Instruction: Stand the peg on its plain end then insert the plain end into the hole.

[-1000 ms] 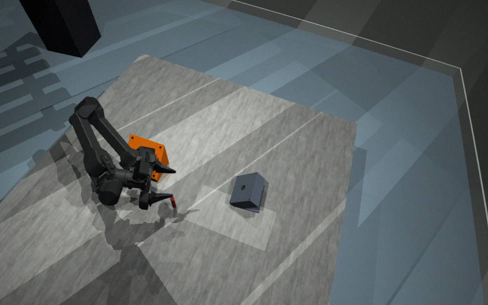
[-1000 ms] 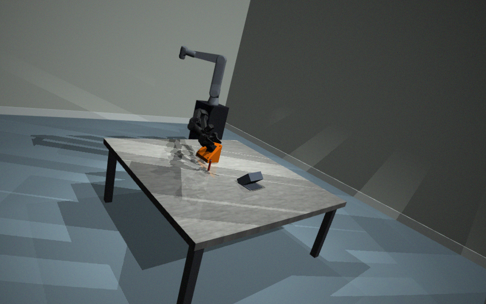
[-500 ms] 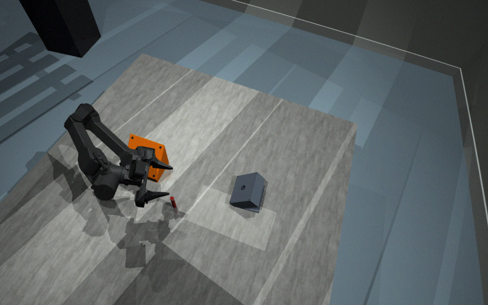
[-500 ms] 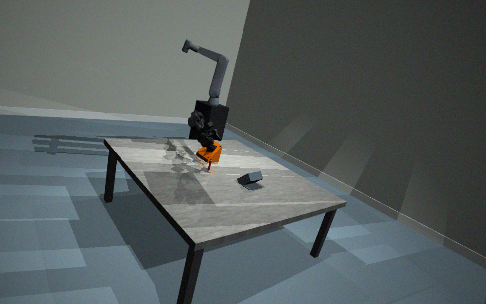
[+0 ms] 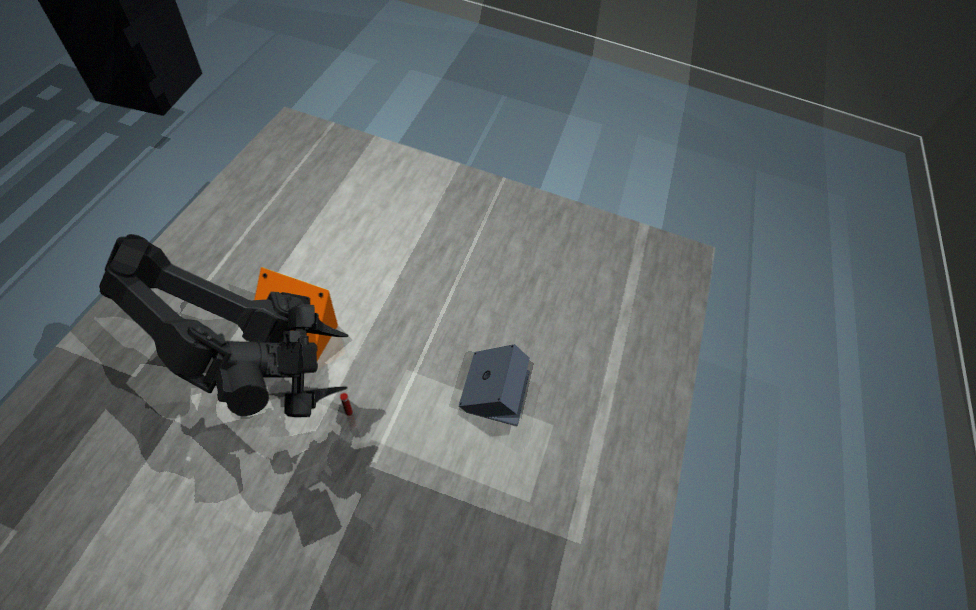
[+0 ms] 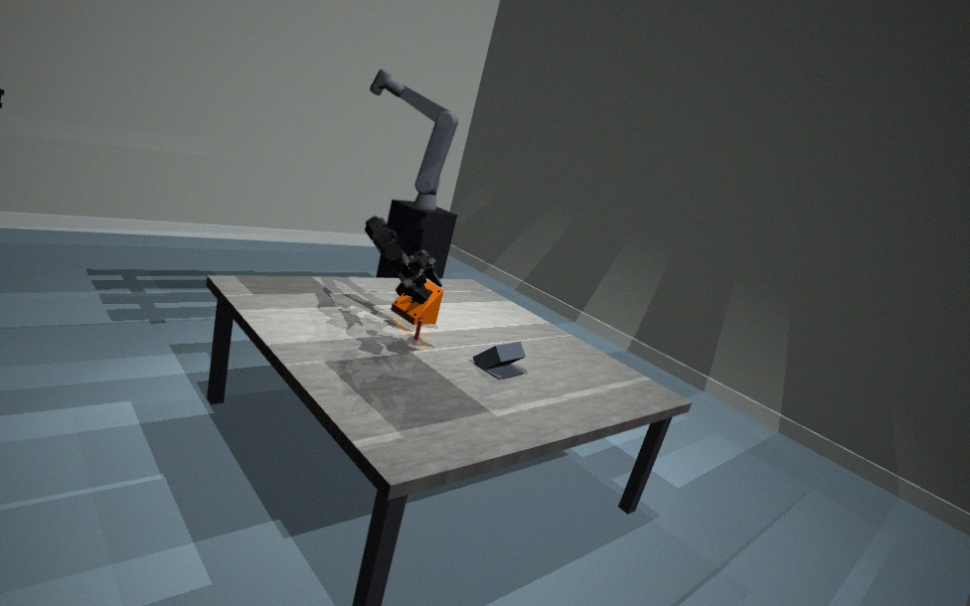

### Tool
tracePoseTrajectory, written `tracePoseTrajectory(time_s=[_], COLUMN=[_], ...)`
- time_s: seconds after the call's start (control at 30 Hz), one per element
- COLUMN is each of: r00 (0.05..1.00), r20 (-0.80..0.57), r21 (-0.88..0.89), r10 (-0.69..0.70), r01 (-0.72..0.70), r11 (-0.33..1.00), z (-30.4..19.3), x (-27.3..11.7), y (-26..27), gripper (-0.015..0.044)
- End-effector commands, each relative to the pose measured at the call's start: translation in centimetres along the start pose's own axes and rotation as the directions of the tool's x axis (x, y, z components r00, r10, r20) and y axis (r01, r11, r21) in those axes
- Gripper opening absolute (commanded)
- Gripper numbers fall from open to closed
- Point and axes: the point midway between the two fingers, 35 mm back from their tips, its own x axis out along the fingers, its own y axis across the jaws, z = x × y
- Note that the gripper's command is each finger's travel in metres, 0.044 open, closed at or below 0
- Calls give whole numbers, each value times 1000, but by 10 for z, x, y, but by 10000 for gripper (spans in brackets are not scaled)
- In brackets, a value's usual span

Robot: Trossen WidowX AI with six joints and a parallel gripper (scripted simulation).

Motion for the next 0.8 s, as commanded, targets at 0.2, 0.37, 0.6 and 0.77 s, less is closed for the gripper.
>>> tracePoseTrajectory(time_s=[0.2, 0.37, 0.6, 0.77], r00=[950, 890, 785, 709], r20=[-307, -454, -619, -701], r21=[122, 138, 95, 31], r10=[52, 41, -14, -75], r01=[-15, 24, 93, 136], r11=[992, 990, 991, 990], z=[-20, -28, -33, -32], x=[10, 13, 17, 19], y=[-1, -4, -8, -11], gripper=[440, 440, 440, 440])
